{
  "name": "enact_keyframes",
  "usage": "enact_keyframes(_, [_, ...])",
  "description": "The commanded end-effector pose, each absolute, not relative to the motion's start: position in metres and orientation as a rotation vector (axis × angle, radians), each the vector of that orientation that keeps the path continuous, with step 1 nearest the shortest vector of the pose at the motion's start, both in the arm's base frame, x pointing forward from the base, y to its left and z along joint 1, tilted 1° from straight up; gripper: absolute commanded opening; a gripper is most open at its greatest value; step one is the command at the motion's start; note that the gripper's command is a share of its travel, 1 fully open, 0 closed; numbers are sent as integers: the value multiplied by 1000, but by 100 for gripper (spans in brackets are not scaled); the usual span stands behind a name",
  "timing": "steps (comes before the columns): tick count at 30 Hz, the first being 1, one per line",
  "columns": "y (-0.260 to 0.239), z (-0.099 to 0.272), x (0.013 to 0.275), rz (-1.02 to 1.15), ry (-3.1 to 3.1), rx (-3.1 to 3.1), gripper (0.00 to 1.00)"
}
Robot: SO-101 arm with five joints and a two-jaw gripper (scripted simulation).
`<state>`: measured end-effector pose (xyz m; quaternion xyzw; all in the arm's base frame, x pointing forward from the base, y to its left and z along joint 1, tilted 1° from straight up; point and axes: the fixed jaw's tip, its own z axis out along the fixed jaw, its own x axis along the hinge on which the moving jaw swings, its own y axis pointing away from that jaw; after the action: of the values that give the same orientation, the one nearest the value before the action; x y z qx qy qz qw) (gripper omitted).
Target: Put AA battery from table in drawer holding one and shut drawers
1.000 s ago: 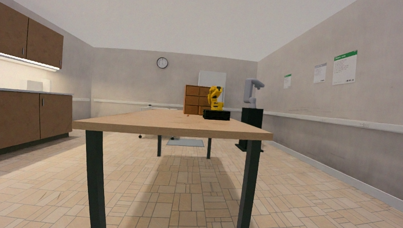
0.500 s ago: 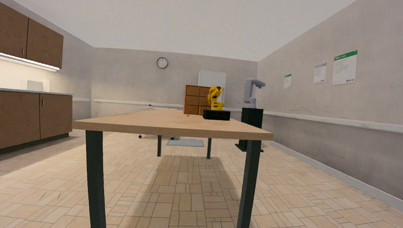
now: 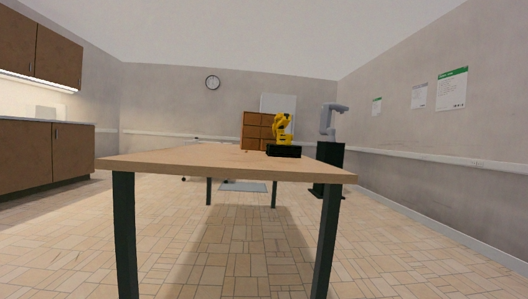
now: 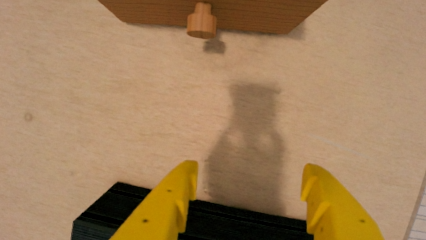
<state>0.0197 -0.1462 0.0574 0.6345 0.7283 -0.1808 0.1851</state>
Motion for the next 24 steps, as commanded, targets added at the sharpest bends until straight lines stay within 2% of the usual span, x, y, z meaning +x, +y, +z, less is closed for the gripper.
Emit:
enact_keyframes(1, [-148, 61, 19, -519, 2025, 1798, 21])
enact_keyframes(18, [-148, 61, 19, -519, 2025, 1798, 21])
enact_keyframes(24, [-163, 83, 24, -615, 1949, 1700, 21])
